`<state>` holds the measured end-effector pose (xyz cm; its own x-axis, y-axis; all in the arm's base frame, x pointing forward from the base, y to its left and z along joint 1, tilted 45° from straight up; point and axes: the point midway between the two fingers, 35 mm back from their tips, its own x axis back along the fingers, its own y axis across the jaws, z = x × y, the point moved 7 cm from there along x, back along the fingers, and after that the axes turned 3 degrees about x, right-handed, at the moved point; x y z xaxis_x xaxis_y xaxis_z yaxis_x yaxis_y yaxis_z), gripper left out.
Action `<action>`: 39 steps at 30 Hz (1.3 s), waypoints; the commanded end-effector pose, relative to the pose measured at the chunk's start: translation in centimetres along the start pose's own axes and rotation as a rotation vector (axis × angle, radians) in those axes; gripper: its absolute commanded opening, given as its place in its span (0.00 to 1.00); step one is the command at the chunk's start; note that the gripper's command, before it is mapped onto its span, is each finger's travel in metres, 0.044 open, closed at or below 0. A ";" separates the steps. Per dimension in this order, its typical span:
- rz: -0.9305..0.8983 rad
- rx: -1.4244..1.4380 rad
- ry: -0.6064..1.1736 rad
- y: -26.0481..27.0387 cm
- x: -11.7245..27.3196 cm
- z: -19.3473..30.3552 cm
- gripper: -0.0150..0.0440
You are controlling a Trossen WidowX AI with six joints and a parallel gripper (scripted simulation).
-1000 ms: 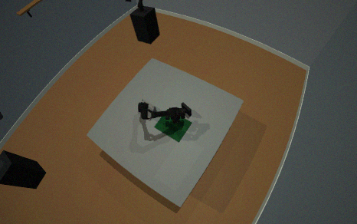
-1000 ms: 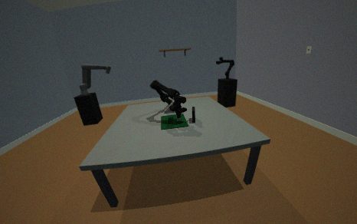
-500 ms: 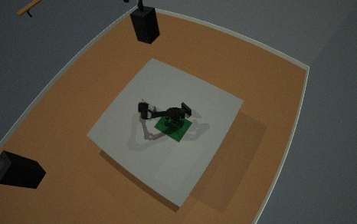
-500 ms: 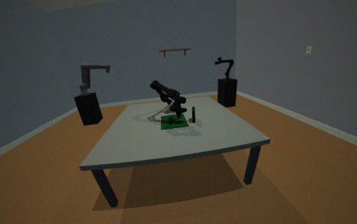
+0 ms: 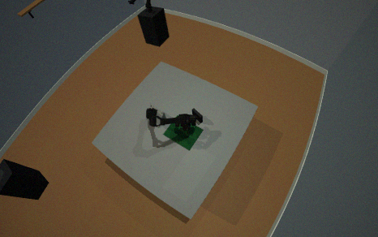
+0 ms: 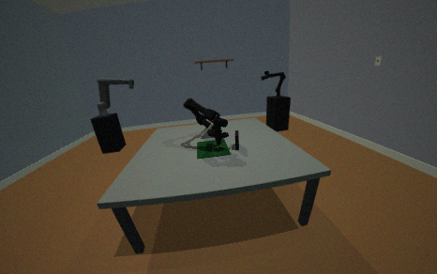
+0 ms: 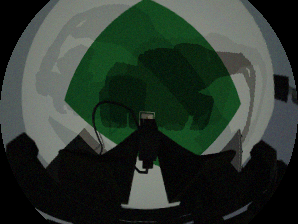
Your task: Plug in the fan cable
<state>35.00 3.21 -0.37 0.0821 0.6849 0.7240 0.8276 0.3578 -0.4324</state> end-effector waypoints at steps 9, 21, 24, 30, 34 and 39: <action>0.003 0.005 -0.004 -0.1 -0.8 0.0 0.25; 0.004 0.005 -0.005 -0.1 -1.4 0.0 0.25; 0.004 0.005 -0.005 -0.1 -1.5 0.0 0.25; 0.004 0.005 -0.005 -0.1 -1.7 0.0 0.25; 0.004 0.005 -0.005 -0.1 -1.8 0.0 0.25; 0.004 0.005 -0.005 -0.1 -1.8 0.0 0.25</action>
<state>34.80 2.33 -1.36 0.0783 0.6849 0.7244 0.8248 0.3636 -0.4330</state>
